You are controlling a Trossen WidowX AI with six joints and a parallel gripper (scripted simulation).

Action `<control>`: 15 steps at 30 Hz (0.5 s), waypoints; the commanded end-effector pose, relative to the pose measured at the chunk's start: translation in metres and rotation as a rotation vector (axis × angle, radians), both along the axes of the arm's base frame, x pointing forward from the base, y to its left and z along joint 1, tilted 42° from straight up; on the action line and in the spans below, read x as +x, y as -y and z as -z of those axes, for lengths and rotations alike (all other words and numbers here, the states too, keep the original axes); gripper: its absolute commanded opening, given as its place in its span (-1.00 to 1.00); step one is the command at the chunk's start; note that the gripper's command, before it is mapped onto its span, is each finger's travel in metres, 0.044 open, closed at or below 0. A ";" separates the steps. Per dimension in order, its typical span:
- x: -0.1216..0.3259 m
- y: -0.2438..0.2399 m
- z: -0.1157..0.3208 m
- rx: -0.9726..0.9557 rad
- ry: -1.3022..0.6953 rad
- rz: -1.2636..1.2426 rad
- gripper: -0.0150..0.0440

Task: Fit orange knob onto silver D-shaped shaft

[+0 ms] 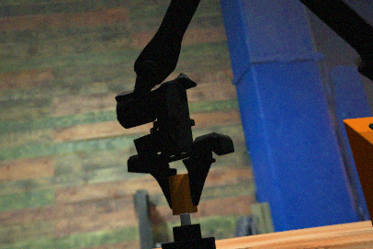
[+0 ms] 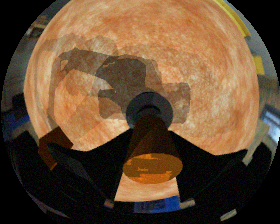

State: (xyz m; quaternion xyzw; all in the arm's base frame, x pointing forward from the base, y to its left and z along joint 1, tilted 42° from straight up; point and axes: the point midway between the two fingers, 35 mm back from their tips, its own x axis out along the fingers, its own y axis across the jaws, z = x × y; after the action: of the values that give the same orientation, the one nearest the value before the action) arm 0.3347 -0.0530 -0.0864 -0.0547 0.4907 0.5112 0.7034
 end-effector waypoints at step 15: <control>0.006 0.003 -0.006 -0.002 0.142 -0.154 -0.49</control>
State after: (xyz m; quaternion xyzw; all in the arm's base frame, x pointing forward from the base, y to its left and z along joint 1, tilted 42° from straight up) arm 0.3354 -0.0534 -0.0831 -0.1029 0.4536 0.5466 0.6963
